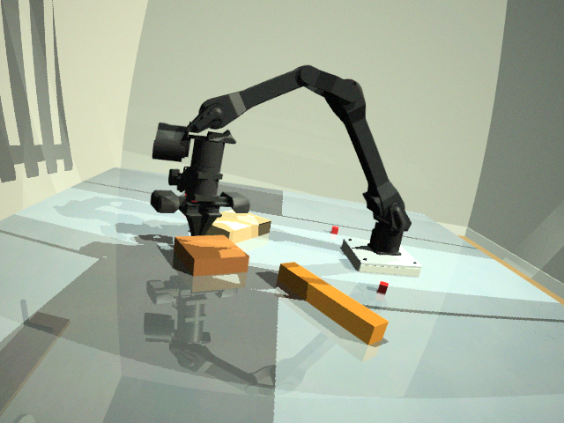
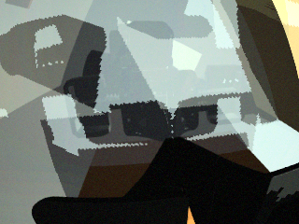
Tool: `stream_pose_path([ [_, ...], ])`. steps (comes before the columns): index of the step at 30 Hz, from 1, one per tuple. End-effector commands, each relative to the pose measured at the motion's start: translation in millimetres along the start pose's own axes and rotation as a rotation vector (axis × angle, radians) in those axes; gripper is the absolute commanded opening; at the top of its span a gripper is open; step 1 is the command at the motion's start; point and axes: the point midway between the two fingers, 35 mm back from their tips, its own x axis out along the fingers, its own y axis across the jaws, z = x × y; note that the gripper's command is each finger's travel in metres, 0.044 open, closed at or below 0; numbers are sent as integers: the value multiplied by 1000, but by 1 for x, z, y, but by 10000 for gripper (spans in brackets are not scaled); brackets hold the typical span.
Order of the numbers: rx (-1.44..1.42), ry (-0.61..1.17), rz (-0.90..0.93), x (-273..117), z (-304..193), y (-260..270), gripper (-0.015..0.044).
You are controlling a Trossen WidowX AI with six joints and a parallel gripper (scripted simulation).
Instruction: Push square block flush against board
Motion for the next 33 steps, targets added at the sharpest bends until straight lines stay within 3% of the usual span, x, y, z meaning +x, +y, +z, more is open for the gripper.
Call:
stream_pose_path([
  [1, 3, 7, -3, 1, -3, -1, 0],
  [33, 3, 5, -3, 1, 32, 0, 0],
])
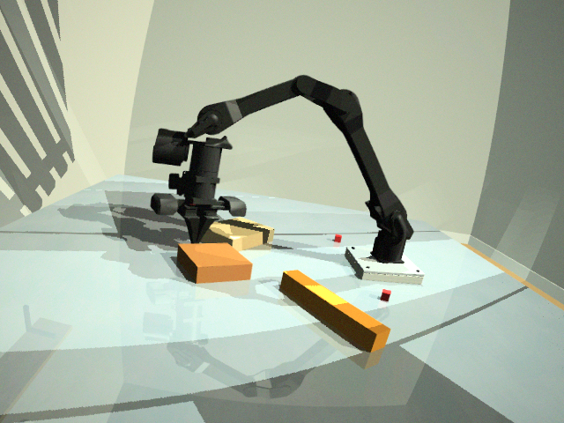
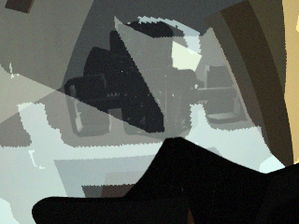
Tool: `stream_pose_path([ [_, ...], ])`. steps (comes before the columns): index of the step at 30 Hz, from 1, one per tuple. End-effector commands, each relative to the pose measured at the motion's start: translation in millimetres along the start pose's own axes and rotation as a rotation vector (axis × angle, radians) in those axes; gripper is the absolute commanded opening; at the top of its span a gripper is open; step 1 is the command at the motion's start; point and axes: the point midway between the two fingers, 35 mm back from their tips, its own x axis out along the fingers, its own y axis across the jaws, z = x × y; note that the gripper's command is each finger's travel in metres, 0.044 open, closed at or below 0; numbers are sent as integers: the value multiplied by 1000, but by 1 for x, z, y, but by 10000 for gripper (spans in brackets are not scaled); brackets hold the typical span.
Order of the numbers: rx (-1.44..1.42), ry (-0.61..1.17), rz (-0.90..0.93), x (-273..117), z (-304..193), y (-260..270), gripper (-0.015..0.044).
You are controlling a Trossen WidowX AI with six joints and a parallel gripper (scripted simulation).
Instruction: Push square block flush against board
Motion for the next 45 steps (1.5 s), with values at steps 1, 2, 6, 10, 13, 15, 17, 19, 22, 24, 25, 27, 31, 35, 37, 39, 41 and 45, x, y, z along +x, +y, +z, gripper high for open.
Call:
stream_pose_path([
  [1, -4, 7, -5, 3, 5, 0, 0],
  [2, -4, 7, -5, 3, 7, 0, 0],
  [6, -4, 6, -5, 3, 13, 0, 0],
  [10, -1, 0, -1, -9, 13, 0, 0],
  [13, -4, 5, -4, -44, 14, 1, 0],
  [15, -4, 6, -5, -52, 14, 0, 0],
  [17, -4, 6, -5, -52, 14, 0, 0],
  [19, -4, 6, -5, -52, 14, 0, 0],
  [22, -56, 7, -4, -52, 10, 4, 0],
  [24, -125, 8, -4, -53, 4, 8, 0],
  [25, -160, 8, -3, -53, 1, 10, 0],
  [27, -229, 9, -3, -53, -4, 14, 0],
  [31, -367, 10, -1, -53, -16, 23, 0],
  [35, -506, 11, 0, -53, -28, 30, 0],
  [37, -575, 11, 1, -53, -34, 34, 0],
  [39, -644, 12, 2, -54, -41, 38, 0],
  [41, -714, 12, 3, -54, -47, 41, 0],
  [45, -853, 12, 6, -54, -61, 48, 0],
])
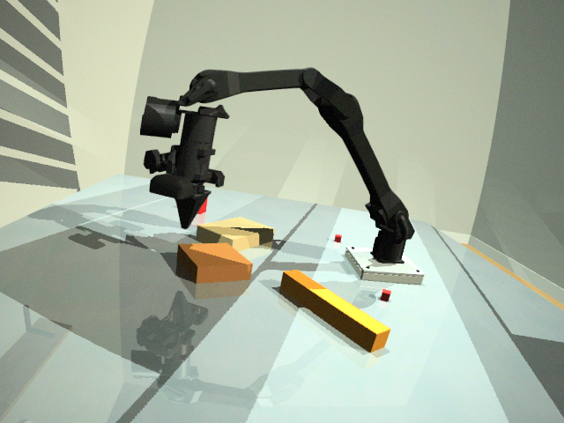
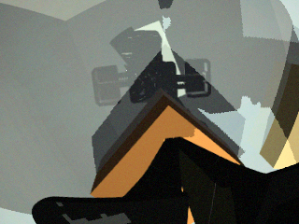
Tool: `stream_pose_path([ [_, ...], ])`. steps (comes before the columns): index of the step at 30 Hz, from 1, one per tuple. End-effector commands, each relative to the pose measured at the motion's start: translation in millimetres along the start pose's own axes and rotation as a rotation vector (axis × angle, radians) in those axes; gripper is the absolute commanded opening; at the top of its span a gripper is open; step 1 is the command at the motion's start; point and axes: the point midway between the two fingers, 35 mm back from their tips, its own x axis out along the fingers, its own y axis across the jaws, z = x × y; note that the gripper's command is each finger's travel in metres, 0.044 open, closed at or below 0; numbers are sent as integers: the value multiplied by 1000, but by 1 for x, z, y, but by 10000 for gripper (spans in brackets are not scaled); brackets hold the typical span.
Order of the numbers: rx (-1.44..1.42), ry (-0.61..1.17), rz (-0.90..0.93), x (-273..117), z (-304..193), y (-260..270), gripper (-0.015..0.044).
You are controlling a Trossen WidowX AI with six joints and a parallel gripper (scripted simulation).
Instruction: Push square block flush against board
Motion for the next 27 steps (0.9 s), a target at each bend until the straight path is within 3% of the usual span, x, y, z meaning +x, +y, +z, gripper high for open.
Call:
stream_pose_path([
  [1, -119, 6, -2, 3, -4, 12, 0],
  [20, -769, 8, 5, 3, -34, 74, 0],
  [25, -792, 8, 5, 5, -35, 77, 0],
  [27, -796, 8, 5, 23, -35, 78, 0],
])
